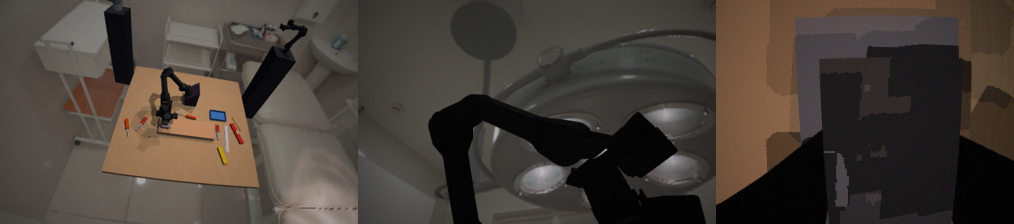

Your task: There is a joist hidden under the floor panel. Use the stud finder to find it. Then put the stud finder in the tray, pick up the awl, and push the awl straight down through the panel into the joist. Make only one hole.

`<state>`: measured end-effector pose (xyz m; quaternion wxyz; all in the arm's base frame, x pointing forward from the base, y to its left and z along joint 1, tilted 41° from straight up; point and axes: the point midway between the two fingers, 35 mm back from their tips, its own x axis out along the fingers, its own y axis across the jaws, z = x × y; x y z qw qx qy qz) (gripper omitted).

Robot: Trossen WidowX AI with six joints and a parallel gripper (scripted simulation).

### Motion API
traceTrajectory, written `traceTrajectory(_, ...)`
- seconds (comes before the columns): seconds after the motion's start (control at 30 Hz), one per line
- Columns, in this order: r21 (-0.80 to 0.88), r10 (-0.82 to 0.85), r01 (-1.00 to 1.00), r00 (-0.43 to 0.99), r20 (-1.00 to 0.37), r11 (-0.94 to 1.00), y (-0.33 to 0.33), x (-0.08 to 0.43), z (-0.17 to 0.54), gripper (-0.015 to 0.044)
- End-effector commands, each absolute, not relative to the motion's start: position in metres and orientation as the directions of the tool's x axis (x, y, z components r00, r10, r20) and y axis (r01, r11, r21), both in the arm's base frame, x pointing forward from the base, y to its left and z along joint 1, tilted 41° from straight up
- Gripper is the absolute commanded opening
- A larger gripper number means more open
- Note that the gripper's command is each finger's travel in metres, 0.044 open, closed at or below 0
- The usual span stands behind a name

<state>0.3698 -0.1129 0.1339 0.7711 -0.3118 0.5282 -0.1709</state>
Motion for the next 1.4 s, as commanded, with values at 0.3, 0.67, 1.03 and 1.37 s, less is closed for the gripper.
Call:
traceTrajectory(0.3,-0.660,-0.588,-0.076,0.387,-0.710,0.747,-0.112,0.370,0.119,0.0000)
traceTrajectory(0.67,-0.659,-0.587,-0.076,0.386,-0.712,0.749,-0.084,0.367,0.094,0.0000)
traceTrajectory(1.03,-0.657,-0.585,-0.077,0.386,-0.713,0.750,-0.057,0.364,0.070,0.0000)
traceTrajectory(1.37,-0.656,-0.584,-0.077,0.385,-0.714,0.751,-0.032,0.362,0.048,0.0000)
